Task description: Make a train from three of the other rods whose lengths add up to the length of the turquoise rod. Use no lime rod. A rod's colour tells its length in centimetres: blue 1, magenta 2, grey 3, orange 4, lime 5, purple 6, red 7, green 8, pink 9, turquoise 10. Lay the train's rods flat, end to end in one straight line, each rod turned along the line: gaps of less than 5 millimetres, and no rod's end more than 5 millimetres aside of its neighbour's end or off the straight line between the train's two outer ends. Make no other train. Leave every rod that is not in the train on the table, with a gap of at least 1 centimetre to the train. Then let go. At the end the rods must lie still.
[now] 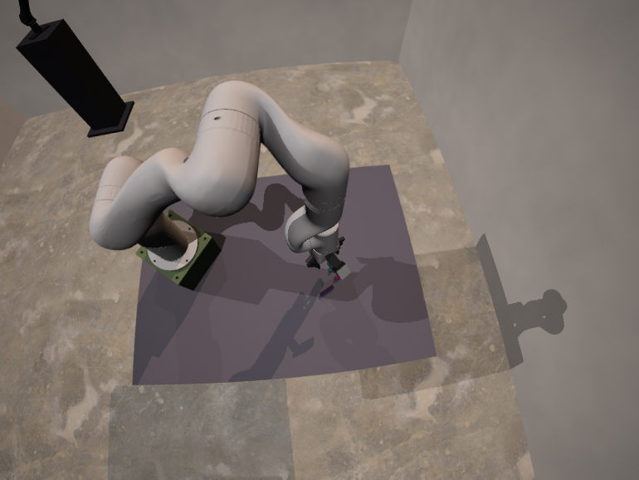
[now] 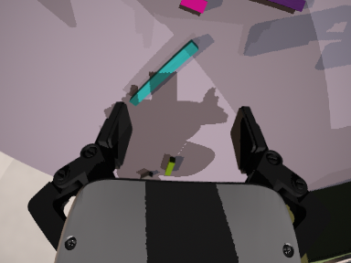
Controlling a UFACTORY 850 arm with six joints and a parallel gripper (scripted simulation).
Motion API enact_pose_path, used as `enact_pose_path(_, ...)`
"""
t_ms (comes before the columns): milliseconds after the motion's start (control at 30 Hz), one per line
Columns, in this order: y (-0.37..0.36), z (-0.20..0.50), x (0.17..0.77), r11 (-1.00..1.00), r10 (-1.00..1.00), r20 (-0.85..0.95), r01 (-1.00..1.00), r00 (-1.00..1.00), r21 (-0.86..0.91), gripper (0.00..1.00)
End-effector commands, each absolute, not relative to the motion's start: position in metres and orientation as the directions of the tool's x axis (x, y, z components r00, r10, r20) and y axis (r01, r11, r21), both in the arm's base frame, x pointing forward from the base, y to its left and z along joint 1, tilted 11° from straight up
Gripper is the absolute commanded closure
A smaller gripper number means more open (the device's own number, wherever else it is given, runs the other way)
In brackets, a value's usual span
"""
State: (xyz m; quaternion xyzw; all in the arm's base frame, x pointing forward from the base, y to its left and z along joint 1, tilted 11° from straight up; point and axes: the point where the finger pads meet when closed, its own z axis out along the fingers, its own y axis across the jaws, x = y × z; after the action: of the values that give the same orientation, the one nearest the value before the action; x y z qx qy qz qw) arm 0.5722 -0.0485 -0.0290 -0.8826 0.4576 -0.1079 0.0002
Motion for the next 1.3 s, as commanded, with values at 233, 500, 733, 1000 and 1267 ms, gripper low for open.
enact_pose_path(233, -0.116, -0.02, 0.578, -0.741, -0.663, 0.186, -0.671, 0.725, -0.029, 0.0)
enact_pose_path(500, -0.117, -0.02, 0.578, -0.744, -0.661, 0.186, -0.668, 0.727, -0.029, 0.0)
enact_pose_path(733, -0.117, -0.02, 0.578, -0.744, -0.661, 0.186, -0.668, 0.727, -0.029, 0.0)
enact_pose_path(1000, -0.117, -0.02, 0.578, -0.744, -0.661, 0.186, -0.668, 0.727, -0.029, 0.0)
enact_pose_path(1267, -0.117, -0.02, 0.578, -0.744, -0.661, 0.186, -0.668, 0.727, -0.029, 0.0)
